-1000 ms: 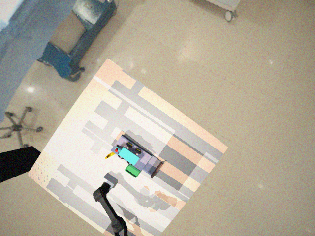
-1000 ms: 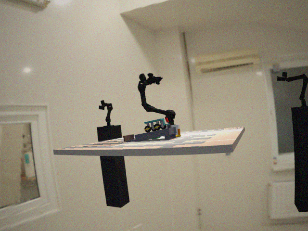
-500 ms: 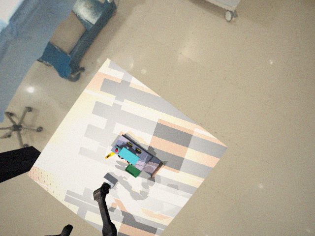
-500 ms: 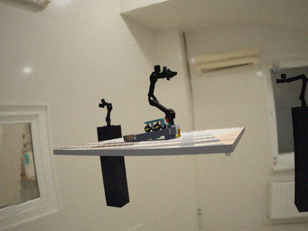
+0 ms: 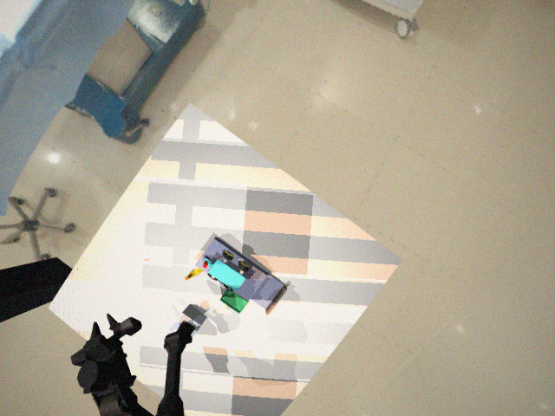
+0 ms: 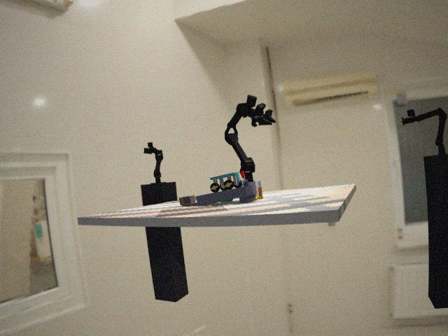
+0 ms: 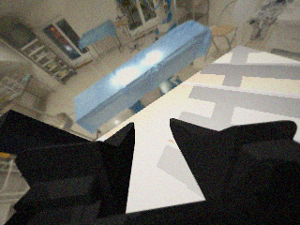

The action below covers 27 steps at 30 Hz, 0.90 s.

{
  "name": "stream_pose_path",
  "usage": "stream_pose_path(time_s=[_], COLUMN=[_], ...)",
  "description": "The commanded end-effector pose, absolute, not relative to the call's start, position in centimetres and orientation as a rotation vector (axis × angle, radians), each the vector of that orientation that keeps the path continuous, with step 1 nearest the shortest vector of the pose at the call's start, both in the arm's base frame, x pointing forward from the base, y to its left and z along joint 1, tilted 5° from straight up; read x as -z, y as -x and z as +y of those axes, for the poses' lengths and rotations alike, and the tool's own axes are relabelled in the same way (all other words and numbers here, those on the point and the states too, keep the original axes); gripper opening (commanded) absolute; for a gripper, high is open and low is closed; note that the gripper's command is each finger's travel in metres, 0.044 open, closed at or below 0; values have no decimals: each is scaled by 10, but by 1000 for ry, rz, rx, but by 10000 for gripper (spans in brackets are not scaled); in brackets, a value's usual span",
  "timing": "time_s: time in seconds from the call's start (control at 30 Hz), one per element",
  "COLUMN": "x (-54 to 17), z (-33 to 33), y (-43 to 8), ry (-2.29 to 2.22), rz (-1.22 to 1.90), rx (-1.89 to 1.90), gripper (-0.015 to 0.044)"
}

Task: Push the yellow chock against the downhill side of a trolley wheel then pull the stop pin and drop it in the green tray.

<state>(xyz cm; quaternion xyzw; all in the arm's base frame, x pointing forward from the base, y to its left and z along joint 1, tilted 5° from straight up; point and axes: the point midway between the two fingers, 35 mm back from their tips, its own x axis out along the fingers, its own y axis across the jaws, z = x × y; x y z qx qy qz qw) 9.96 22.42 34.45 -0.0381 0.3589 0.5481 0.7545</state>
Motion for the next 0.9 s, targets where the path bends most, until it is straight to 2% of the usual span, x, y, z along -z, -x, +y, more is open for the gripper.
stream_pose_path(time_s=[0.0, 0.3, 0.57, 0.87], x=[-285, -159, -64, -54], z=[230, 199, 138, 133], y=[-139, -190, -194, -193], ry=[241, 583, 876, 900], rz=[882, 1136, 1409, 1434], rx=[-1071, -882, -804, -803], gripper=[190, 190, 190, 190])
